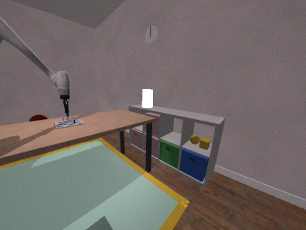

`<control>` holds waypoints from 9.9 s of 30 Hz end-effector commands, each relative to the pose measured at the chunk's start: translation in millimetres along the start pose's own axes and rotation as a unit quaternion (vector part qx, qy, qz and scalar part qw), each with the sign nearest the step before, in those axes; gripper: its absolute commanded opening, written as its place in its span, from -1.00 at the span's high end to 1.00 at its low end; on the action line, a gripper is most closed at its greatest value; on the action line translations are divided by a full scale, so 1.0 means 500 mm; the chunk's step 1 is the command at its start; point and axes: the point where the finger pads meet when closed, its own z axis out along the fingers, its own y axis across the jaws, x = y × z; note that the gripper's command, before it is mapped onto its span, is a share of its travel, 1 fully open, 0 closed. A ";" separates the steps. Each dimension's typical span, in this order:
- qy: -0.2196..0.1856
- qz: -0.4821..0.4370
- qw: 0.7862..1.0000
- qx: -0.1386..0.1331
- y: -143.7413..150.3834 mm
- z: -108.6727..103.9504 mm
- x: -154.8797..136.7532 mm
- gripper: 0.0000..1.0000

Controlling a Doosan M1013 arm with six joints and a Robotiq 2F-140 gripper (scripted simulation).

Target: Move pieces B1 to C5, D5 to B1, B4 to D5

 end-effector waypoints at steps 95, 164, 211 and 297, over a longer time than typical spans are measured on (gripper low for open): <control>0.000 0.000 1.000 0.000 0.000 -0.007 0.000 0.56; 0.000 -0.415 0.910 -0.003 -0.001 -0.164 0.028 -1.00; 0.000 -0.959 0.284 0.000 -0.003 -0.149 0.074 0.56; 0.000 -0.959 0.284 0.000 -0.002 -0.045 0.074 0.56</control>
